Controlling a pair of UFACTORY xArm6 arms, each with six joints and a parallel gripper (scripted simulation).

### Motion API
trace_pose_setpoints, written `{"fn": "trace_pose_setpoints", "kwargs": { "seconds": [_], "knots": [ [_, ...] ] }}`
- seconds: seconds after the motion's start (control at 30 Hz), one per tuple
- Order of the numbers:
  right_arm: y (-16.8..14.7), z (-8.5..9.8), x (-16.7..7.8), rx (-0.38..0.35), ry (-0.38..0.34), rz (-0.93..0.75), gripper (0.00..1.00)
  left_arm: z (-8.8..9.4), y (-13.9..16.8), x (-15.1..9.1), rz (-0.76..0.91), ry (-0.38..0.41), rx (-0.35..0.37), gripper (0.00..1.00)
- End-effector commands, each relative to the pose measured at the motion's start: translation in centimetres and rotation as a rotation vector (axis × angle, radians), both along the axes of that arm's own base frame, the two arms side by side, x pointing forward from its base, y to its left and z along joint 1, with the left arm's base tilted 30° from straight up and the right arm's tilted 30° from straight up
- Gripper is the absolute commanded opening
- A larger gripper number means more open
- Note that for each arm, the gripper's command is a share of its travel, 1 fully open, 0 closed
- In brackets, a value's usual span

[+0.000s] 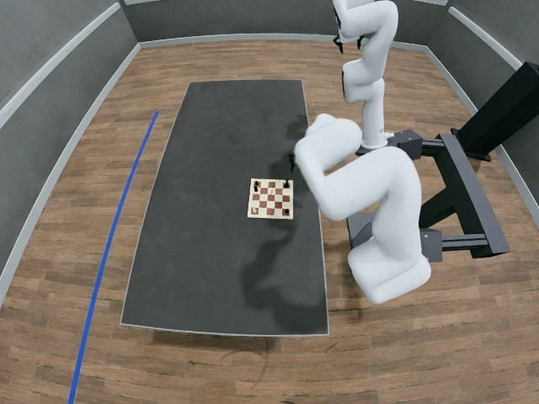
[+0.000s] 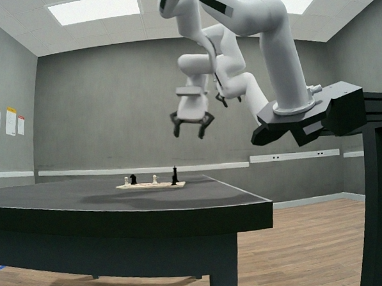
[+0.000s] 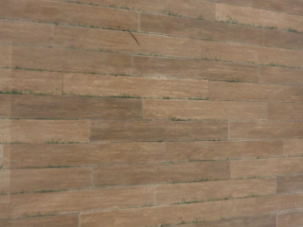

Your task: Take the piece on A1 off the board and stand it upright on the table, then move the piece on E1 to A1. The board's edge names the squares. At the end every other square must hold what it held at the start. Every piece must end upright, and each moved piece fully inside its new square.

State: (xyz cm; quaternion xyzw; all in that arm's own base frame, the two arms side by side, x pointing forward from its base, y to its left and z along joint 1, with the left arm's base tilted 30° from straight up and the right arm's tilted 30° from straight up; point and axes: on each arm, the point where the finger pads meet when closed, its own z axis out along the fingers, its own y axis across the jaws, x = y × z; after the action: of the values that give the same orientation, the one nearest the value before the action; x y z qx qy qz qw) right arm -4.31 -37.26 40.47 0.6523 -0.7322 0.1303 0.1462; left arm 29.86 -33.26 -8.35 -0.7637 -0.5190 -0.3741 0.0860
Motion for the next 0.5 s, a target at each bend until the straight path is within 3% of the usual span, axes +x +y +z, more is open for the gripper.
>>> {"fn": "trace_pose_setpoints", "kwargs": {
  "seconds": [0.0,0.03,0.47],
  "knots": [
    [0.0,0.2,0.0,-0.004,0.0,0.0,1.0,0.7,0.0,1.8,0.073,-0.012,-0.06,1.0],
    [0.0,0.2,0.0,-0.004,0.0,0.0,1.0,1.5,0.4,3.9,0.159,-0.031,-0.119,1.0],
    [0.0,0.2,0.0,-0.004,0.0,0.0,1.0,5.8,4.0,13.4,0.528,-0.142,-0.365,1.0]
  ]
}}
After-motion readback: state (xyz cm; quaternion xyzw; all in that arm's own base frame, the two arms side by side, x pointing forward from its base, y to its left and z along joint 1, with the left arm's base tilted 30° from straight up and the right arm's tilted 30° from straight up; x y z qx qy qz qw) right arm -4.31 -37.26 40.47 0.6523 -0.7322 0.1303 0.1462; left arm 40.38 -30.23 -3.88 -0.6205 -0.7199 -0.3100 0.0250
